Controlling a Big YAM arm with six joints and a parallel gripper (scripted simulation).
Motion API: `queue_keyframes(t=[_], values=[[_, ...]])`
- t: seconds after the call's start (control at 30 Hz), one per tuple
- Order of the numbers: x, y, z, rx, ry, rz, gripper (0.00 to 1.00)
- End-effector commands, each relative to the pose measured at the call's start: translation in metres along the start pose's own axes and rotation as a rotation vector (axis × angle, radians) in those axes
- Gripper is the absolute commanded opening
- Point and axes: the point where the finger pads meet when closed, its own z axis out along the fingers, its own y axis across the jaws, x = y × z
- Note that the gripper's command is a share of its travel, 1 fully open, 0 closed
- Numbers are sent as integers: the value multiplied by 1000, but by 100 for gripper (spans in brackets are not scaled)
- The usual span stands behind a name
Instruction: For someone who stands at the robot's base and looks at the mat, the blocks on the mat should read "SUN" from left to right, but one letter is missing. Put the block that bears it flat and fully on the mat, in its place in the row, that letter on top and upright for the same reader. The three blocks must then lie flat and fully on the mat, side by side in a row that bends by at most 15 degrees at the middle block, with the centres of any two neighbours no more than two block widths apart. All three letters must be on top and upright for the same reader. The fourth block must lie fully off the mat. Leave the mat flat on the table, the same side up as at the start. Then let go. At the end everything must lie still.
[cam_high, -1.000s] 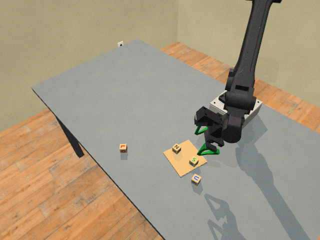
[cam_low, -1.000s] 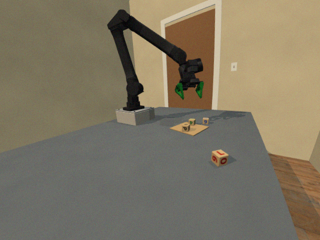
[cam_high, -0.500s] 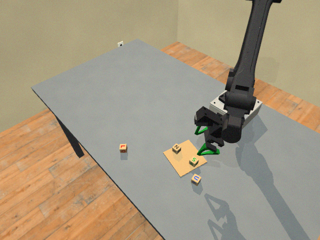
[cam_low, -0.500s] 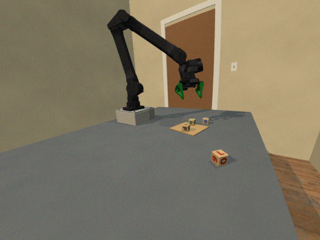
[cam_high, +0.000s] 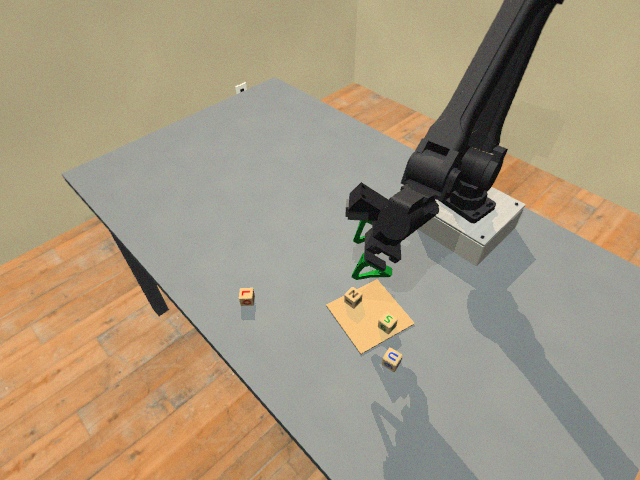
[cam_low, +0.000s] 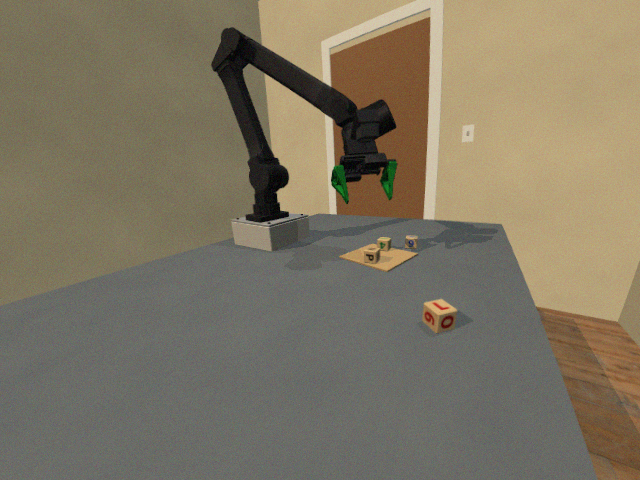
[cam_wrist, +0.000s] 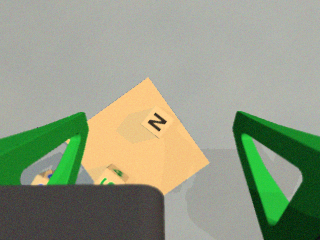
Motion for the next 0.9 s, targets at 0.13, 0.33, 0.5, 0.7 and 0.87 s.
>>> queue_keyframes(t=[0.13, 0.33, 0.5, 0.7, 0.87], values=[[-5, 19, -3, -50, -16, -70, 100], [-9, 19, -7, -57, -24, -61, 100], [-9, 19, -7, -57, -24, -61, 100], [-9, 19, -7, -57, -24, -59, 100], [-9, 19, -7, -57, -24, -59, 100]])
